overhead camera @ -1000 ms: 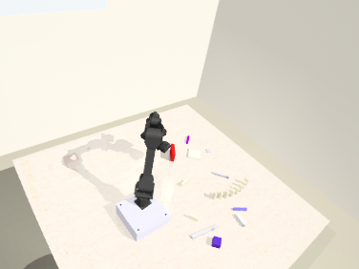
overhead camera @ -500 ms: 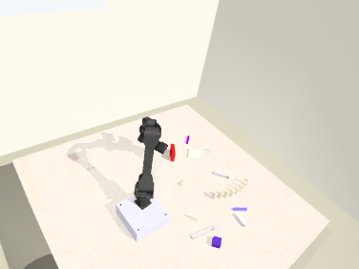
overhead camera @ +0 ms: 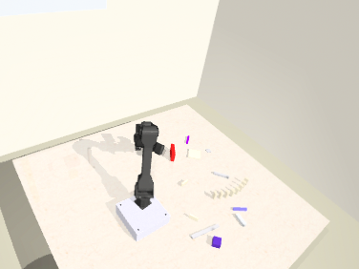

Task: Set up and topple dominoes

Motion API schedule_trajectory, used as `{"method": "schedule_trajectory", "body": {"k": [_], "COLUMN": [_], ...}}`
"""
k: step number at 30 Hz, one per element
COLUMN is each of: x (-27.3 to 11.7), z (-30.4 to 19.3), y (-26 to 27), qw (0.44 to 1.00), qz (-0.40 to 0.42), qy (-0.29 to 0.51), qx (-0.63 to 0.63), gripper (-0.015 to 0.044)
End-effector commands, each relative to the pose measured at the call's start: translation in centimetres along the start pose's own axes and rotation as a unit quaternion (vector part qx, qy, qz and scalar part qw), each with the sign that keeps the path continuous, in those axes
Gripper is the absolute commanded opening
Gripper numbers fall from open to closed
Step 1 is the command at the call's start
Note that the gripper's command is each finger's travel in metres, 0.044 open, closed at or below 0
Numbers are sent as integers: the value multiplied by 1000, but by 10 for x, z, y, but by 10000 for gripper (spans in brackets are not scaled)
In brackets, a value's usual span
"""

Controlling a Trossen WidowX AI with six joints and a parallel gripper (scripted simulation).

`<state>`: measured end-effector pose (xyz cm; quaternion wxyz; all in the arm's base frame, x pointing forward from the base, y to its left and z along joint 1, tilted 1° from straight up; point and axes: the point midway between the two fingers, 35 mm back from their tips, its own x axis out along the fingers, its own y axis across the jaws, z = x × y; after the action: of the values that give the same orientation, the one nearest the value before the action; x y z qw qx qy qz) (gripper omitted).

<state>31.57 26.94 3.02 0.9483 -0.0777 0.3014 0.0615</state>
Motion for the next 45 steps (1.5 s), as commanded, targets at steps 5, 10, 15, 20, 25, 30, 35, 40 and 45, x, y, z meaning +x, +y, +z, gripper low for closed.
{"method": "schedule_trajectory", "body": {"k": [5, 10, 15, 20, 25, 30, 35, 40, 45], "x": [-7, -14, -24, -36, -48, -61, -75, -89, -93], "z": [-8, -11, -15, -19, -21, -24, -28, -31, -32], "y": [0, -2, -5, -10, -18, -27, -39, -52, -57], "qw": [998, 995, 991, 986, 979, 972, 964, 956, 954], "qz": [-13, -21, -28, -34, -46, -57, -70, -83, -86], "qy": [-58, -97, -132, -164, -195, -223, -247, -267, -272], "qx": [-5, 0, 9, 19, 33, 49, 67, 88, 94], "gripper": [107, 107, 107, 107, 107, 107, 107, 107, 107]}}
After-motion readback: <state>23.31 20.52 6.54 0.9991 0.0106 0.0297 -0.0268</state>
